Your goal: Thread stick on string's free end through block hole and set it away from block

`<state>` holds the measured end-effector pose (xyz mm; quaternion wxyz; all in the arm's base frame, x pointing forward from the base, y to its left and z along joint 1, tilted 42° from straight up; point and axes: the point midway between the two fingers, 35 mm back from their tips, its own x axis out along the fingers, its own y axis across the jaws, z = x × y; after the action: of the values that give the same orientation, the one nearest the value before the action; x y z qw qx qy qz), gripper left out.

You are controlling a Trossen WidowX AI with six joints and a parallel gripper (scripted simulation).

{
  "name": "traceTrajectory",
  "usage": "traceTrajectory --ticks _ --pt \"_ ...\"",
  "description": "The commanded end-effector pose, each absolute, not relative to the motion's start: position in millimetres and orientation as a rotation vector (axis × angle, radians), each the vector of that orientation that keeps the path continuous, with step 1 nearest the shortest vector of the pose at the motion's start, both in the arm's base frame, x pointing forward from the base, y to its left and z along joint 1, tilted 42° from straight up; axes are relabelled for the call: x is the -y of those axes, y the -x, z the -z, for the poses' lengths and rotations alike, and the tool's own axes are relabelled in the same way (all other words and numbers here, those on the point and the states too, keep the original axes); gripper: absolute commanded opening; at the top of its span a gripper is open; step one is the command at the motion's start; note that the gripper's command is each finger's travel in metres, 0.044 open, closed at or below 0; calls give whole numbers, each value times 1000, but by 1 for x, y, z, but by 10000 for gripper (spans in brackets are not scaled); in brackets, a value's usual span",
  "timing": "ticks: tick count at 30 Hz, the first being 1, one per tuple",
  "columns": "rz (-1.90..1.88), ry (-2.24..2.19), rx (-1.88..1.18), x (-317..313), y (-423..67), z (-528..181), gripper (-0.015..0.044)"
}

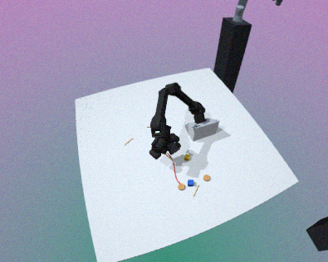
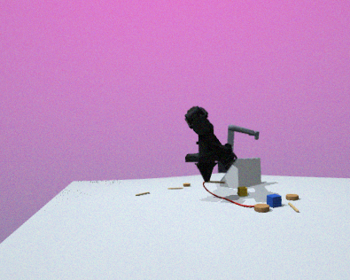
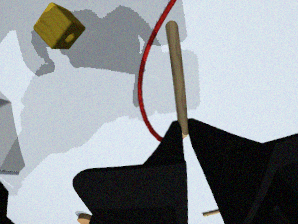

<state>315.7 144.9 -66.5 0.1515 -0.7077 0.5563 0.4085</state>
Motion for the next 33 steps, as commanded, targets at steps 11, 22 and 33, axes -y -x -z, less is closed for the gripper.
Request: traceTrajectory --ticks 11,22,33 --pt "-1706 2310 -1405 -153 -320 76 0" --pt "-1765 2336 -1376 -153 -323 76 0" --pt "-1762 2335 -1376 -148 -336 71 0"
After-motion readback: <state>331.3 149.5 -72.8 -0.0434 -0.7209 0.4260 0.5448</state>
